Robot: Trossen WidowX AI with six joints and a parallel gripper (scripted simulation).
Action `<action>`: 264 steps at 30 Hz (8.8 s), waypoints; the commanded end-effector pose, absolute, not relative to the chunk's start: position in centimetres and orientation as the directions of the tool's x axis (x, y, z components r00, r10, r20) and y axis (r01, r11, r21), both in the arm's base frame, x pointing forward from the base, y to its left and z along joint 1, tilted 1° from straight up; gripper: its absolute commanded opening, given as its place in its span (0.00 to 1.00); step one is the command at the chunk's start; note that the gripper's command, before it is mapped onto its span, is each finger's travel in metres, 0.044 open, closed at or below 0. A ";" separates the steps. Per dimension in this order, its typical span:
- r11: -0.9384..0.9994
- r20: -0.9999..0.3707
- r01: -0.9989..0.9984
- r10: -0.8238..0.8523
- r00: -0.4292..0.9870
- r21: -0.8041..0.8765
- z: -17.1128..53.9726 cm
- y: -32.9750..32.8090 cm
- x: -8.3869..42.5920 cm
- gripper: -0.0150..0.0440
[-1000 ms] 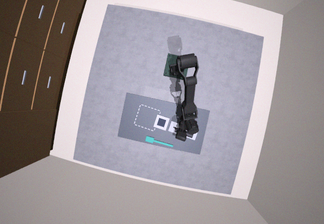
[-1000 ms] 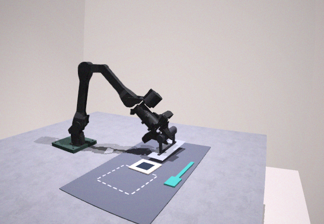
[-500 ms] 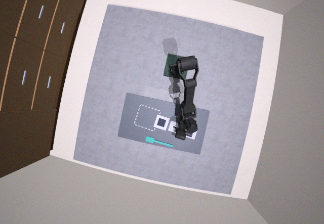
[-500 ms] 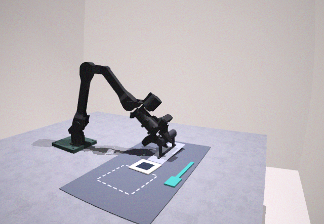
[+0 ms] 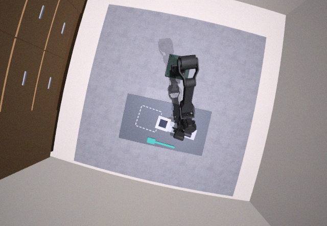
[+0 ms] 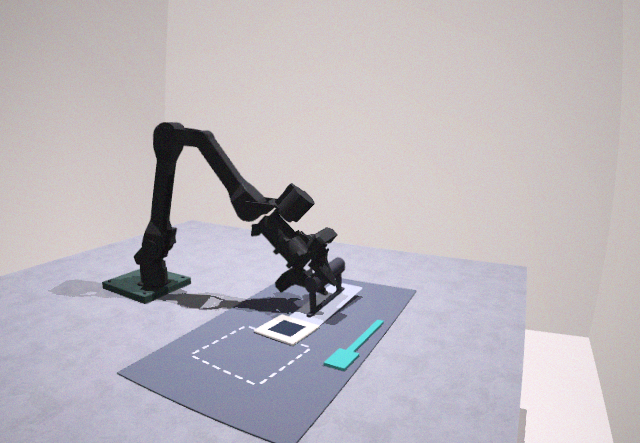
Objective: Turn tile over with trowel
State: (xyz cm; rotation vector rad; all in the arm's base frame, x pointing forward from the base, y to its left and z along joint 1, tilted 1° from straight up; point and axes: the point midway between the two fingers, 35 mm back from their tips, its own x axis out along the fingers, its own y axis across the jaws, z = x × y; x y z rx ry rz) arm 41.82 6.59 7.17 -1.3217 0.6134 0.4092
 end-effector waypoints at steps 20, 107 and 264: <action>0.162 -0.629 -0.610 -0.118 0.768 -0.776 7.7 4.3 41.3 0.25; 0.132 -0.632 -0.618 -0.143 0.762 -0.775 12.7 -1.1 40.5 0.25; 0.109 -0.631 -0.622 -0.161 0.759 -0.775 6.6 -36.6 32.4 0.25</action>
